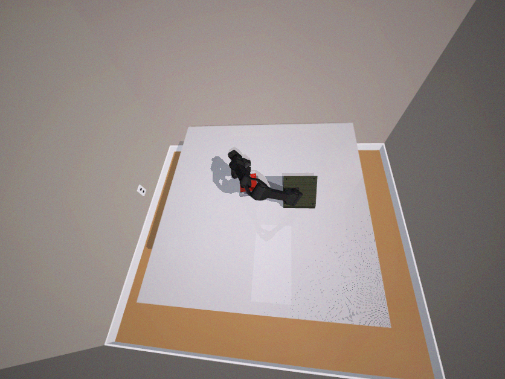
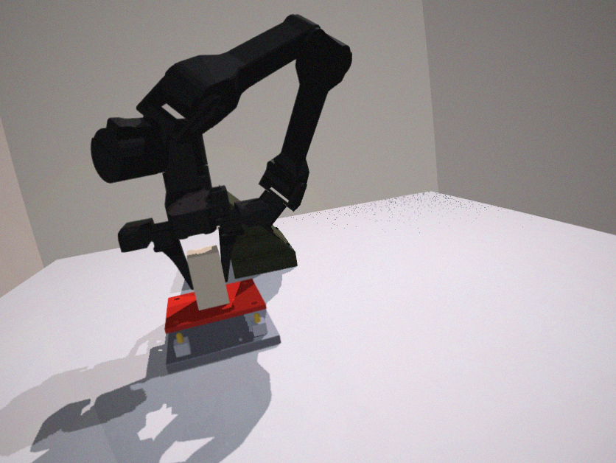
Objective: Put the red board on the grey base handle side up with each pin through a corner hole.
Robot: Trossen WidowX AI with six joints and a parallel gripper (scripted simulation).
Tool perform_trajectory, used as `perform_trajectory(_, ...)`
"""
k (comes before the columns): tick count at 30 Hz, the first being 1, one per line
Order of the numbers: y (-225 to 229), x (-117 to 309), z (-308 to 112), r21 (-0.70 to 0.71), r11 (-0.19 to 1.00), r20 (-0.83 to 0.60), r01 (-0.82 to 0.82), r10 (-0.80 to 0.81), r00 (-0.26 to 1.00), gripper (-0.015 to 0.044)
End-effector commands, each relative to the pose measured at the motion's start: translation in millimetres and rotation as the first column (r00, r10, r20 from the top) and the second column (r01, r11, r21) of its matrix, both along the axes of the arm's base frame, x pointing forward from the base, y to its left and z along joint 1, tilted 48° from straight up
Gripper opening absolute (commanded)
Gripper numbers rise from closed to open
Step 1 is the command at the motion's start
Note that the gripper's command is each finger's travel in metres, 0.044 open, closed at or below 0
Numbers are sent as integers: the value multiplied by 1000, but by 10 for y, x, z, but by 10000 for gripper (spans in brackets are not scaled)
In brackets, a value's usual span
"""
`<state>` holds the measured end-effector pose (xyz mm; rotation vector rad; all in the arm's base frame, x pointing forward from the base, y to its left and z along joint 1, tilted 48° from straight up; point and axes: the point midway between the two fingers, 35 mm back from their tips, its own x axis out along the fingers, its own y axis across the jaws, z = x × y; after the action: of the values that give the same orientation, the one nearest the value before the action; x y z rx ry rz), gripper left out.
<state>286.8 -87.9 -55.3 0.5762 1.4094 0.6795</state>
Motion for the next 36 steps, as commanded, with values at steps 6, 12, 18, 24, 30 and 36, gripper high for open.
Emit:
perform_trajectory(6, 0, 0, 0, 0, 1000, 0, 0, 0, 1000, 0)
perform_trajectory(12, 10, 1, -9, 0, 1000, 0, 0, 0, 1000, 0)
perform_trajectory(18, 34, -7, -23, 0, 1000, -4, 4, -4, 1000, 0)
perform_trajectory(24, 62, -22, -27, 1, 1000, -8, 7, -7, 1000, 0)
perform_trajectory(30, 80, -5, -44, 1, 1000, -4, 4, -4, 1000, 0)
perform_trajectory(36, 81, -5, -68, 1, 1000, -6, 6, -6, 1000, 0)
